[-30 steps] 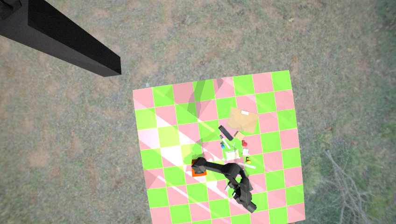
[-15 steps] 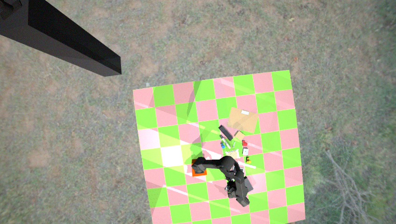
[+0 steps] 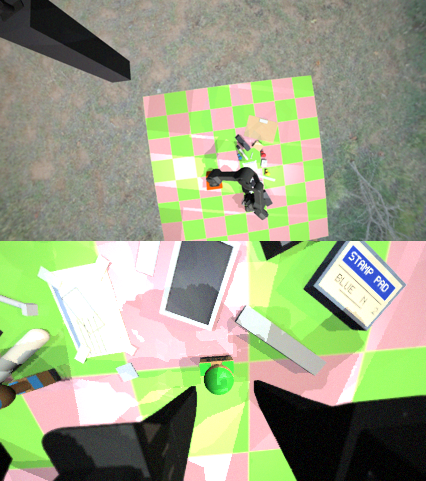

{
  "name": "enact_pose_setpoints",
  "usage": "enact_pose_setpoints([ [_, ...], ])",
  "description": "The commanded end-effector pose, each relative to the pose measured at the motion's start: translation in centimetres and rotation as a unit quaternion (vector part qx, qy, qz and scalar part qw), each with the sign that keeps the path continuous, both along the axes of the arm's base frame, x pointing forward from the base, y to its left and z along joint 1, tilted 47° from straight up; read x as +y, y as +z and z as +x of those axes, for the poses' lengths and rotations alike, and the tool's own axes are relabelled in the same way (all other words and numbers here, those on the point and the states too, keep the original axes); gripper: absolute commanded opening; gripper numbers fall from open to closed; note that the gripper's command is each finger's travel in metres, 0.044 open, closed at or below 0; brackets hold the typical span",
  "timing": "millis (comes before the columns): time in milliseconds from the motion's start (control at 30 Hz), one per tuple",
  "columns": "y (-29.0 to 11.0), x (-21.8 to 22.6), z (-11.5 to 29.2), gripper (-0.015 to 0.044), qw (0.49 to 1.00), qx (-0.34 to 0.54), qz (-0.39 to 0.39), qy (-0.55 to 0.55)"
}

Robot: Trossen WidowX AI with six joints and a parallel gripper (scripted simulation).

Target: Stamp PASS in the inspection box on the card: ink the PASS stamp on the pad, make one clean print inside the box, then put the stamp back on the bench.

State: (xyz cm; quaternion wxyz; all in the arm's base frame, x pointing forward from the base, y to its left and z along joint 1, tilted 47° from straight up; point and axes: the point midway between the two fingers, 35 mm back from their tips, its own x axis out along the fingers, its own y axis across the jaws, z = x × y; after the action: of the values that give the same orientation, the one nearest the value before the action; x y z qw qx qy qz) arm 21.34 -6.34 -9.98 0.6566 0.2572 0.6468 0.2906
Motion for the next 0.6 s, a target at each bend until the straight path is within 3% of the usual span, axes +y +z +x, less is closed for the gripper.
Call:
enact_pose_setpoints([
  [0,-0.5,0.7,-0.2,0.0228,1.0,0.005,0.005,-0.002],
  [567,-2.3,2.7,-0.2,0.0228,1.0,0.005,0.006,-0.002],
])
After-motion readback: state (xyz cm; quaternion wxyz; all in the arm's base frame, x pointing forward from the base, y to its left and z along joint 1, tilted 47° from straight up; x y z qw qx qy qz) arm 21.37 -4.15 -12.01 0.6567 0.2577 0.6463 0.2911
